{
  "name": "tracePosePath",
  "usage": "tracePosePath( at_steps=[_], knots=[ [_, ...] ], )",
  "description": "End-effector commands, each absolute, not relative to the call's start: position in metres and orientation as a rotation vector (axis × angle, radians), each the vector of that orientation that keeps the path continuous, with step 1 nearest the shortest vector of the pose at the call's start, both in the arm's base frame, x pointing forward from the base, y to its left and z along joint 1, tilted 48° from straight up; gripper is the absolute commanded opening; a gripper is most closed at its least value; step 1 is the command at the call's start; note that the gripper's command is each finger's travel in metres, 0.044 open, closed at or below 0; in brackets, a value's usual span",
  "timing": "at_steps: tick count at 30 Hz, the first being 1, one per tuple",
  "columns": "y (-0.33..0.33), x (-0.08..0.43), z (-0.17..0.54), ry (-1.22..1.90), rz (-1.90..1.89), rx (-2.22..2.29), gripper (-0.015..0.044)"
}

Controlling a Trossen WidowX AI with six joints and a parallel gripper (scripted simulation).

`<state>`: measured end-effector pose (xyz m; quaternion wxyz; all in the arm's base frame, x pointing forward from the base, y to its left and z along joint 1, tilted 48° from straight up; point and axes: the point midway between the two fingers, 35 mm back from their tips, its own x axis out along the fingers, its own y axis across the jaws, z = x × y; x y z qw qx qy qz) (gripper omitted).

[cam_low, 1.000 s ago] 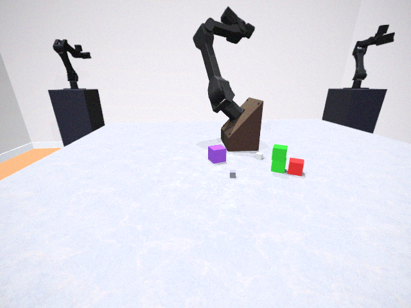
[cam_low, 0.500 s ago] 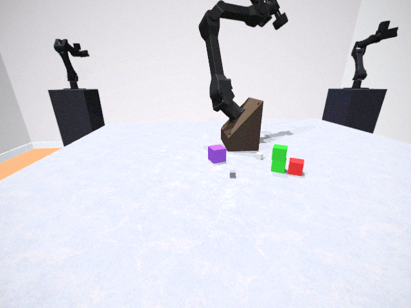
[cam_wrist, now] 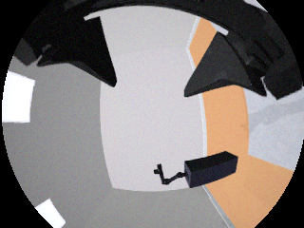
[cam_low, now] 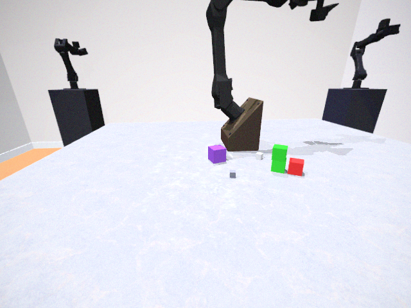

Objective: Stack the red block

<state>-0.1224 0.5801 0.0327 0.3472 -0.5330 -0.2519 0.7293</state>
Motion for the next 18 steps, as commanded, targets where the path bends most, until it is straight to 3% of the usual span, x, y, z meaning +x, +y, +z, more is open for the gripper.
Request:
tracePosePath(
  at_steps=[1,18],
  knots=[
    [0.568,-0.054,0.005,-0.377,1.805,-1.469,0.0440],
    [0.424,0.183,-0.067,0.639,1.242,-1.582,0.0440]
  ],
)
